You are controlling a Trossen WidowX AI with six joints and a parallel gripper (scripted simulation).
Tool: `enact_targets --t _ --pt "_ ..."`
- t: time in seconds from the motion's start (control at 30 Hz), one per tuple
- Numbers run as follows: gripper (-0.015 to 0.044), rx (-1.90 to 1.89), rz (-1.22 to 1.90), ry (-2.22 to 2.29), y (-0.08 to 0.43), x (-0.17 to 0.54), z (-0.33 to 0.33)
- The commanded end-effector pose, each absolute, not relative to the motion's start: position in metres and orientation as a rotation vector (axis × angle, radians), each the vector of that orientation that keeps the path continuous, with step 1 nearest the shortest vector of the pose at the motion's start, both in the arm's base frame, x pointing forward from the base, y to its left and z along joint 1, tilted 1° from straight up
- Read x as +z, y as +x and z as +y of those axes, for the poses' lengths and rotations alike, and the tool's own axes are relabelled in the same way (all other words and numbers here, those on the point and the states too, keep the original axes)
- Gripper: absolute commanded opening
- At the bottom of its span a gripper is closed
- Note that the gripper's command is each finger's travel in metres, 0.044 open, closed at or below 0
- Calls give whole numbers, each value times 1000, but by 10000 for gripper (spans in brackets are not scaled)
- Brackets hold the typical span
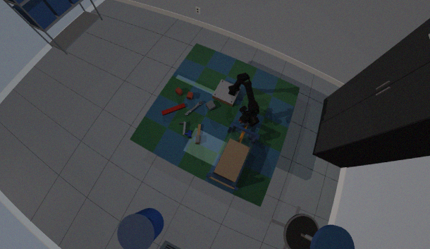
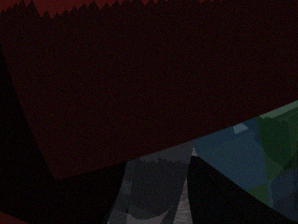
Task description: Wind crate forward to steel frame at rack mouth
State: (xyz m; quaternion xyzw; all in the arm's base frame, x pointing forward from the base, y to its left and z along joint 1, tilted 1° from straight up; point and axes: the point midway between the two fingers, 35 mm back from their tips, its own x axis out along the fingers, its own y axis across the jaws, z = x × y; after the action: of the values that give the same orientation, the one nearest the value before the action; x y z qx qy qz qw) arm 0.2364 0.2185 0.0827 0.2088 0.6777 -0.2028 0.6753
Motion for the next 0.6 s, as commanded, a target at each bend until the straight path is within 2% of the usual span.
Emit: enact_targets --t 0.0,0.27,0.33,0.57 --pt "85 -456 1524 470 236 83 218" --pt "32 -456 1524 470 236 83 218" --pt "0 -456 1524 470 236 83 218" --pt "0 -458 1508 466 236 84 219"
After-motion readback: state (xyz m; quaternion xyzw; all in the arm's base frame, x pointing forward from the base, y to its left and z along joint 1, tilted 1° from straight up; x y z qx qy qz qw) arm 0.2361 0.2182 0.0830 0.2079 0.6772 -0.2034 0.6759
